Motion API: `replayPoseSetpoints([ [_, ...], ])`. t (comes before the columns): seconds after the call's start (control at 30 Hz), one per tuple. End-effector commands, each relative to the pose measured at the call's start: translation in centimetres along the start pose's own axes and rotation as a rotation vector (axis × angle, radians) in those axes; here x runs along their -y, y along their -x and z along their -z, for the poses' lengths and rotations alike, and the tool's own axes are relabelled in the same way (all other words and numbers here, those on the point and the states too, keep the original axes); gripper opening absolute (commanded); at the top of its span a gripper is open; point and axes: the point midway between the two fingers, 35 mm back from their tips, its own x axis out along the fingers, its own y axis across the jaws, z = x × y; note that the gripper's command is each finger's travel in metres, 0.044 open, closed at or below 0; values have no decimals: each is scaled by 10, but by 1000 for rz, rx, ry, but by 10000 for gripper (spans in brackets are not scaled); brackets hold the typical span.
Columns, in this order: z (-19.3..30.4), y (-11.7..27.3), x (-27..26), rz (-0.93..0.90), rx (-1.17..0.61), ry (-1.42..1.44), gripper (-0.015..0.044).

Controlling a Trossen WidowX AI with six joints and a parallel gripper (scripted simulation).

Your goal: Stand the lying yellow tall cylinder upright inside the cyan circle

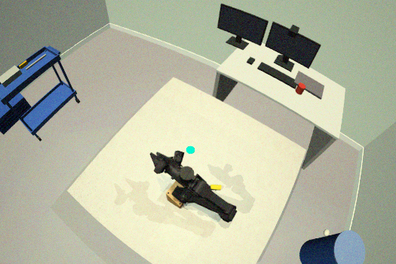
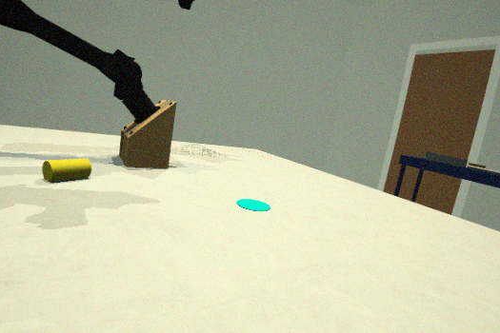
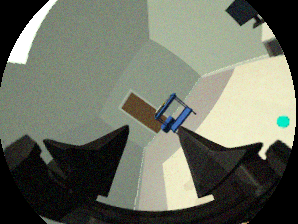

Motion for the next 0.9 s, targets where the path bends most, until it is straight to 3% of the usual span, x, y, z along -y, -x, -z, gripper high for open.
replayPoseSetpoints([
  [0.0, -28, -2, 29, 120, 71, -67, 309],
  [0.4, -84, 14, 126, 472, 227, -254, 309],
  [0.87, -112, 72, 234, 876, 354, -491, 309],
])
